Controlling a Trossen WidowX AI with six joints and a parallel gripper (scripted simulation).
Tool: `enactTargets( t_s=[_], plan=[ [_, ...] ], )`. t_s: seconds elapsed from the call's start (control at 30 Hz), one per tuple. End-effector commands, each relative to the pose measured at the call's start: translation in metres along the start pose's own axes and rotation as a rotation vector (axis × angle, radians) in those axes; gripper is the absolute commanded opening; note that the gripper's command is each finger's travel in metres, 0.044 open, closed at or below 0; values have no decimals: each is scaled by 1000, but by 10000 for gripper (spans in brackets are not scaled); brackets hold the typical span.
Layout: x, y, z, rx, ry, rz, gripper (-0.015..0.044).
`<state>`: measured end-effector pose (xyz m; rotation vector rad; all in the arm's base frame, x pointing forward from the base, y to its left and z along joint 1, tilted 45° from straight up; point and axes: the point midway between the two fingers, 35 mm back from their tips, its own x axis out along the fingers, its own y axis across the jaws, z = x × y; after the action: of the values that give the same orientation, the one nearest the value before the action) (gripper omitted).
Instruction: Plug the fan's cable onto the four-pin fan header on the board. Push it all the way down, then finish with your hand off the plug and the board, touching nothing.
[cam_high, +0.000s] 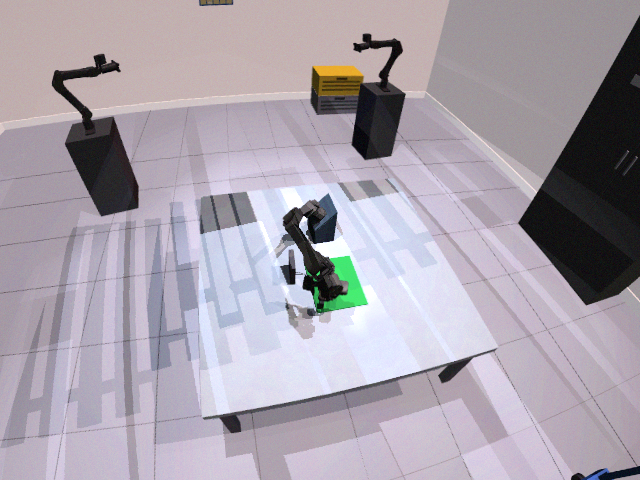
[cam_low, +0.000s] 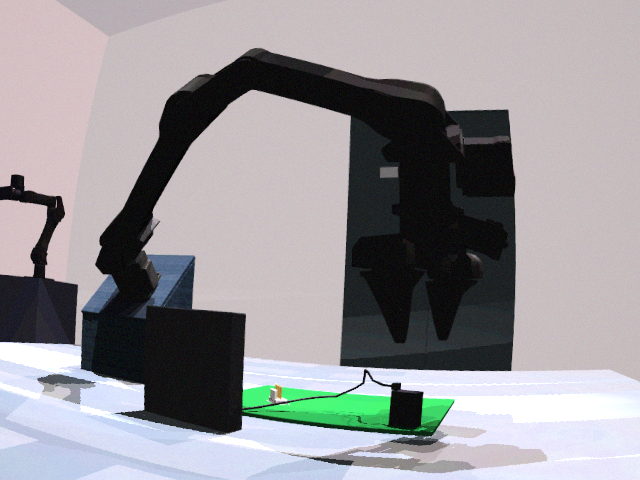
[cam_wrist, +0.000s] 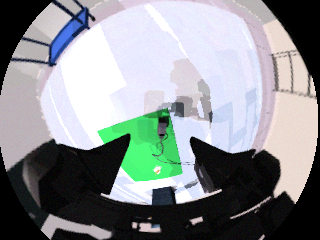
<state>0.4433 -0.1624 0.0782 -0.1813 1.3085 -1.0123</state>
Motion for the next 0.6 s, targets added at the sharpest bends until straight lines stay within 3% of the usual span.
enactTargets(
  t_s=[0.0,0.57],
  plan=[
    [33,-6,-4,0,10,-13,440],
    [53,-6,-4,0,9,-13,440]
  ],
)
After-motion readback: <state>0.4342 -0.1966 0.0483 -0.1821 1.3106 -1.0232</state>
